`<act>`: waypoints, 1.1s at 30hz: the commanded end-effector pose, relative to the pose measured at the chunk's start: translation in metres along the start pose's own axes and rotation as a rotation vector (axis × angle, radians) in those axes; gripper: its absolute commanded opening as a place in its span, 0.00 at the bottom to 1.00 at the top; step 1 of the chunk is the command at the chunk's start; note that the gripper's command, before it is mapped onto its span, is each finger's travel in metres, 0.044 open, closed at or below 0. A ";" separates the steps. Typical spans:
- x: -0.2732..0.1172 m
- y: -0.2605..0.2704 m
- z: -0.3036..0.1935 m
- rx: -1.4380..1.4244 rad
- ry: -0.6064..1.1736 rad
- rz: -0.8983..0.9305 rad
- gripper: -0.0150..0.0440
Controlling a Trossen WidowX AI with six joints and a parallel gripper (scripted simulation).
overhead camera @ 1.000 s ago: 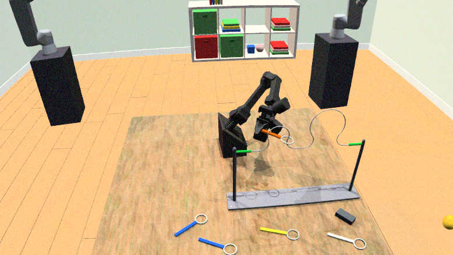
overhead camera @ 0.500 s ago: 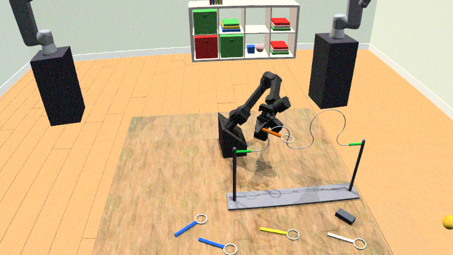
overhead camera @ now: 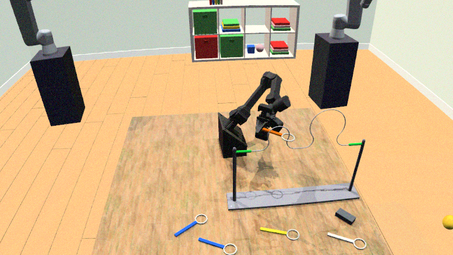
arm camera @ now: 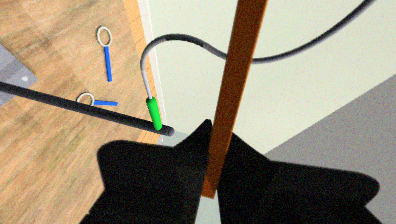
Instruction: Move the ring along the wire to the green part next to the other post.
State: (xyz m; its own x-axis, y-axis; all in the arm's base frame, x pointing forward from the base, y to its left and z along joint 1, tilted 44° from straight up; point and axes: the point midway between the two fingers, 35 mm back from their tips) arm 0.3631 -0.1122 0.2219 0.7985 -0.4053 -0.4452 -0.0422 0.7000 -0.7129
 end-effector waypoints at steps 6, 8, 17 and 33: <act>-0.001 0.002 0.003 0.098 -0.018 0.047 0.00; 0.000 0.004 0.003 0.129 -0.021 0.064 0.00; 0.000 0.016 0.005 0.286 -0.038 0.153 0.00; -0.003 0.038 0.014 0.579 -0.070 0.321 0.00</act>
State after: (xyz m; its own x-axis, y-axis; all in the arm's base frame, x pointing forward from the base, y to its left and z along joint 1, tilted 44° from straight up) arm 0.3672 -0.0806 0.2062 0.8353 -0.1343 -0.5331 0.0249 0.9779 -0.2074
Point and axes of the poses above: the point midway between the two fingers, 35 mm back from their tips, its own x axis out along the fingers, its own y axis across the jaws, z = x × y, and after that the axes turned 2 degrees about x, right-handed
